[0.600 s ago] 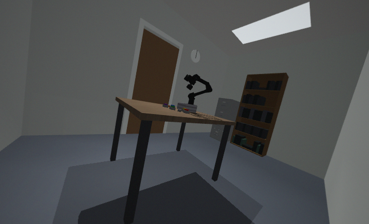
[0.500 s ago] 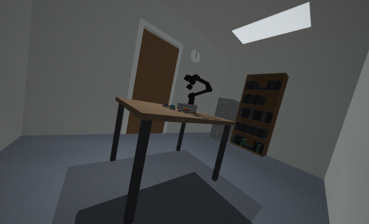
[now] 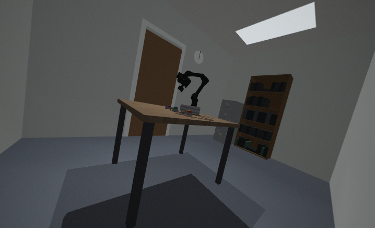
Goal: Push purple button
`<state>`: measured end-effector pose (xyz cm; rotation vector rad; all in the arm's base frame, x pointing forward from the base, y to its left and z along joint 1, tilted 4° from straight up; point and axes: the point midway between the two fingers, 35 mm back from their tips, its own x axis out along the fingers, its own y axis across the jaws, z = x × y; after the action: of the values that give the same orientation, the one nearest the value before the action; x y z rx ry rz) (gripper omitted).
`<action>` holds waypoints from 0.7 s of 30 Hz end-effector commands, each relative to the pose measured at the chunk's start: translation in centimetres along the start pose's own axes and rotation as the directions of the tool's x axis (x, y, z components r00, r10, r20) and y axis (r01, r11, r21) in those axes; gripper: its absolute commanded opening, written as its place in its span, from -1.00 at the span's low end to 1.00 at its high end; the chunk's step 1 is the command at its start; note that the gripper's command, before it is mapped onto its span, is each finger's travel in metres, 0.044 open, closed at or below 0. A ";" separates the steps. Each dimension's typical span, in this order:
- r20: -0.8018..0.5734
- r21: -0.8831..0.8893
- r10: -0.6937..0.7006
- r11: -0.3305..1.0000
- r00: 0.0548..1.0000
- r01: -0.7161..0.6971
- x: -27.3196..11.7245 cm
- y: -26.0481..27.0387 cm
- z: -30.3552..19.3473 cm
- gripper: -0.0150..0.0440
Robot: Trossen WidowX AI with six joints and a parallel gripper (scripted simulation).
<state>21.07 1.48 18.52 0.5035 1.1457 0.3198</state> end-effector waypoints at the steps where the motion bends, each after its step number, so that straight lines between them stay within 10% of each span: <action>1: -0.101 -0.054 -0.221 0.975 0.970 0.216 1.7 -4.9 3.0 0.86; 10: -0.263 -0.233 -0.584 0.811 0.768 0.536 5.5 -14.1 7.3 0.86; 21: -0.266 -0.237 -0.590 0.807 0.762 0.541 6.7 -15.1 7.2 0.69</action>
<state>29.72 -9.25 8.82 -0.0406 1.5247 -0.0468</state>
